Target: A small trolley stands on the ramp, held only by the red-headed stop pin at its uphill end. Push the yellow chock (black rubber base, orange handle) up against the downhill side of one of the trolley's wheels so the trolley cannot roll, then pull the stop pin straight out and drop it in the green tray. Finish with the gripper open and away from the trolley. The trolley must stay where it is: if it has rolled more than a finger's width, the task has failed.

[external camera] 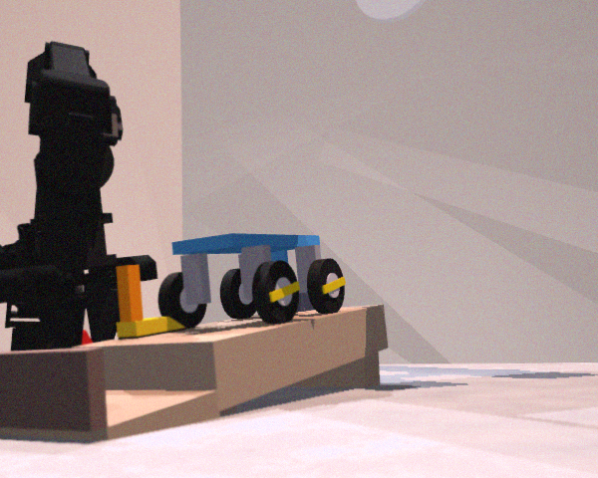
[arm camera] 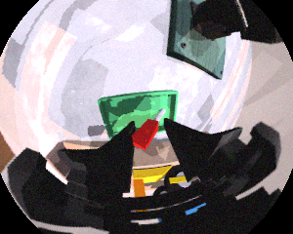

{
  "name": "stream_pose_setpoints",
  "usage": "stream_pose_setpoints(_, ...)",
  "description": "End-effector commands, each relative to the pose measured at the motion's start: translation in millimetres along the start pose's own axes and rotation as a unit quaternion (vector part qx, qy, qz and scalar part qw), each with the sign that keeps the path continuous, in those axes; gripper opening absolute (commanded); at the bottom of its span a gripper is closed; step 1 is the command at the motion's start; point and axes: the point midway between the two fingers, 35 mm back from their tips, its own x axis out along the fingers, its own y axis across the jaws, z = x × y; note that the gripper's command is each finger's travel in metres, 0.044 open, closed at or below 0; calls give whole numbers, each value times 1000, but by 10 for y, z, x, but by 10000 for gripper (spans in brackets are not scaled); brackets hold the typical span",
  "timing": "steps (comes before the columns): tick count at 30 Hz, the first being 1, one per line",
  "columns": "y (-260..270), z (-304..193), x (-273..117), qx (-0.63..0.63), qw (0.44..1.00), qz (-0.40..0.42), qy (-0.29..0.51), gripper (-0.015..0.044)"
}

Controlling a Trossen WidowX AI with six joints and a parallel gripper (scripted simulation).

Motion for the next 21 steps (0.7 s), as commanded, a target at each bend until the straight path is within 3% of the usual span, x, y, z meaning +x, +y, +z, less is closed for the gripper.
stream_pose_setpoints(1,26,-2,10,-2,1000,1,-1,190)
stream_pose_setpoints(21,127,-5,65,-2,1000,2,-1,190)
